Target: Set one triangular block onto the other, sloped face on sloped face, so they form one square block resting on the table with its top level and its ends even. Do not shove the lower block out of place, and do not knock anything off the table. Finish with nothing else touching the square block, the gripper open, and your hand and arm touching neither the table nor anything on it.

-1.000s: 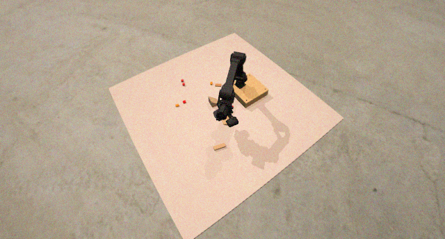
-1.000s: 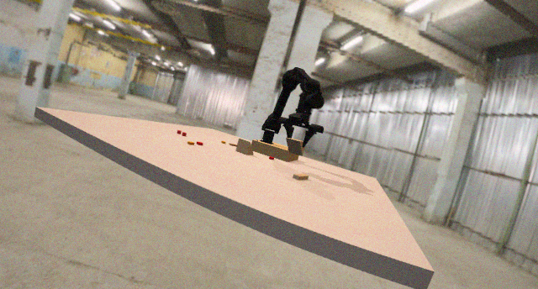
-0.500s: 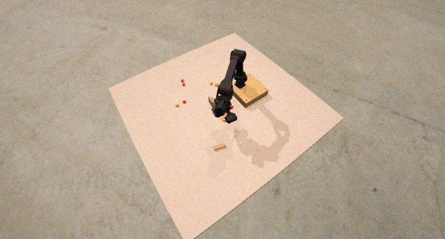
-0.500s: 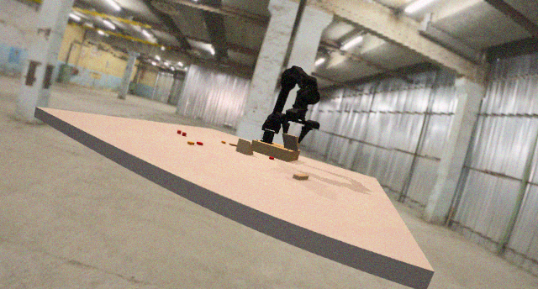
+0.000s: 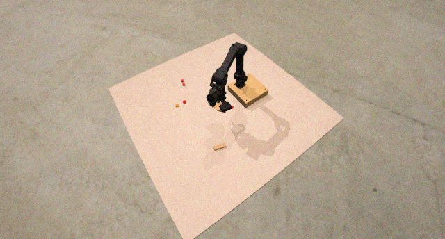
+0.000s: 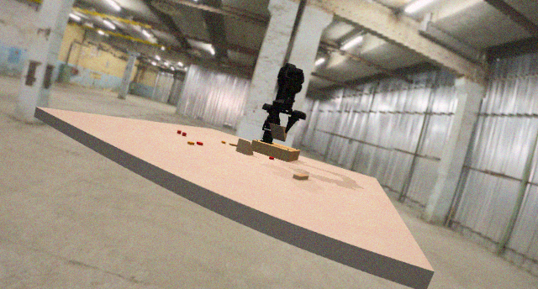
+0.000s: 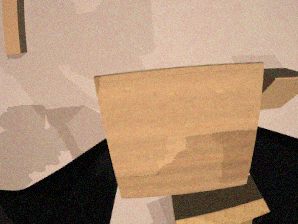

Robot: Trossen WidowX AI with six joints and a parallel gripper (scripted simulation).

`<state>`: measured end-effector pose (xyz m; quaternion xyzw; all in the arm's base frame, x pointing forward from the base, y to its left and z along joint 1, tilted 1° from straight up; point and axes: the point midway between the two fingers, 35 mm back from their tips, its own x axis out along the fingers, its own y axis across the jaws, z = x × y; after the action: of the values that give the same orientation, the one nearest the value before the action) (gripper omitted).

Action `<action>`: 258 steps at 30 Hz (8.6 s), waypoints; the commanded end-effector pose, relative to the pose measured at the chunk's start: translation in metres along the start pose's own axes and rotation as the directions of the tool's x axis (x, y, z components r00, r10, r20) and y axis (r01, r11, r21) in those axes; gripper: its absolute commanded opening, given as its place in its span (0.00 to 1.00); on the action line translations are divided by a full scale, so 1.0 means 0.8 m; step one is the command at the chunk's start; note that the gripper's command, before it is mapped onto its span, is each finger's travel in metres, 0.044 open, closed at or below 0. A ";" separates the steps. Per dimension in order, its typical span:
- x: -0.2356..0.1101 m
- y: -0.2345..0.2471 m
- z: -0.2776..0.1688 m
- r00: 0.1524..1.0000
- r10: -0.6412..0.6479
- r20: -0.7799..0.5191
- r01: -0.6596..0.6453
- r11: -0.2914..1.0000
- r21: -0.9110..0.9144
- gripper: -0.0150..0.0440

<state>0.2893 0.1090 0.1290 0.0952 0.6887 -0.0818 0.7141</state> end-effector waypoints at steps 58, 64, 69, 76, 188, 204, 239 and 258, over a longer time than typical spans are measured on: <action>0.066 -0.187 -0.066 1.000 -0.016 -0.002 0.016 1.000 -0.002 0.25; 0.082 -0.189 -0.060 1.000 -0.016 -0.001 0.016 1.000 -0.002 0.25; 0.101 -0.192 -0.054 1.000 -0.016 -0.001 0.016 1.000 -0.002 0.25; 0.101 -0.192 -0.055 1.000 -0.019 -0.001 0.019 1.000 -0.002 0.25; 0.131 -0.192 -0.043 1.000 -0.022 -0.004 0.022 1.000 0.008 0.25; 0.131 -0.192 -0.043 1.000 -0.020 -0.004 0.020 1.000 0.002 0.83; 0.002 -0.189 -0.039 1.000 -0.019 0.006 0.019 1.000 0.002 1.00; 0.002 -0.189 -0.039 1.000 -0.019 0.006 0.019 1.000 0.002 1.00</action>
<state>0.2217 -0.0295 0.1231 0.0891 0.6881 -0.0897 0.7145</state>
